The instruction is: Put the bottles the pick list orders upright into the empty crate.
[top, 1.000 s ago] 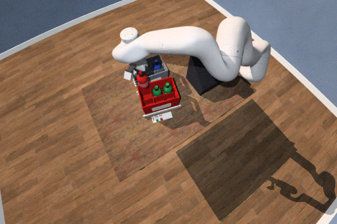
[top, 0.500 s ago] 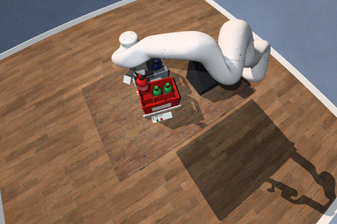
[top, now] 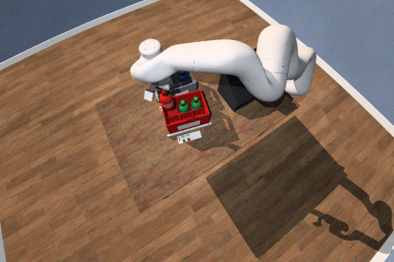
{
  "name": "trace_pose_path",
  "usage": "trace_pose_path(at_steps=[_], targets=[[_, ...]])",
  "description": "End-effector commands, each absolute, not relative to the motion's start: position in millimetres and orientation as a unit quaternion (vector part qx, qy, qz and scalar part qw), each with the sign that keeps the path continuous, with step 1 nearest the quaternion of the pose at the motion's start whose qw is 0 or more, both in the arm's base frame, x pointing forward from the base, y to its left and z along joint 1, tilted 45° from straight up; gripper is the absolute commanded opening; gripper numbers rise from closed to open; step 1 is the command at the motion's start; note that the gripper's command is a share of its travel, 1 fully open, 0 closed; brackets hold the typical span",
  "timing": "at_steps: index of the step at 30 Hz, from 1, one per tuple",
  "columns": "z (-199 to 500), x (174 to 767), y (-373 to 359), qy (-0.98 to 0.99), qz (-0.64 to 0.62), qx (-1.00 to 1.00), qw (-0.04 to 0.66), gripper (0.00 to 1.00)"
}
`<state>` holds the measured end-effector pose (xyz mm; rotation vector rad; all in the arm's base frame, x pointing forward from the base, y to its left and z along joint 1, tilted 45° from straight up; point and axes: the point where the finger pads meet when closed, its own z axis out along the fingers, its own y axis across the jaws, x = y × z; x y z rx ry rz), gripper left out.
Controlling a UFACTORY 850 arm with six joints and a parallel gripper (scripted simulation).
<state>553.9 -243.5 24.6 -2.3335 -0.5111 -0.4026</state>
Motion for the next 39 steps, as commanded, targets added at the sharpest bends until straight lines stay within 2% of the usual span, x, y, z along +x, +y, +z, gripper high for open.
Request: trace_pose_path(at_steps=[1, 39], targets=[[24.8, 553.5, -245.0, -0.198, -0.156, -0.902, 0.351, 0.0], [22.7, 550.7, -246.4, -0.198, -0.156, -0.902, 0.351, 0.0]])
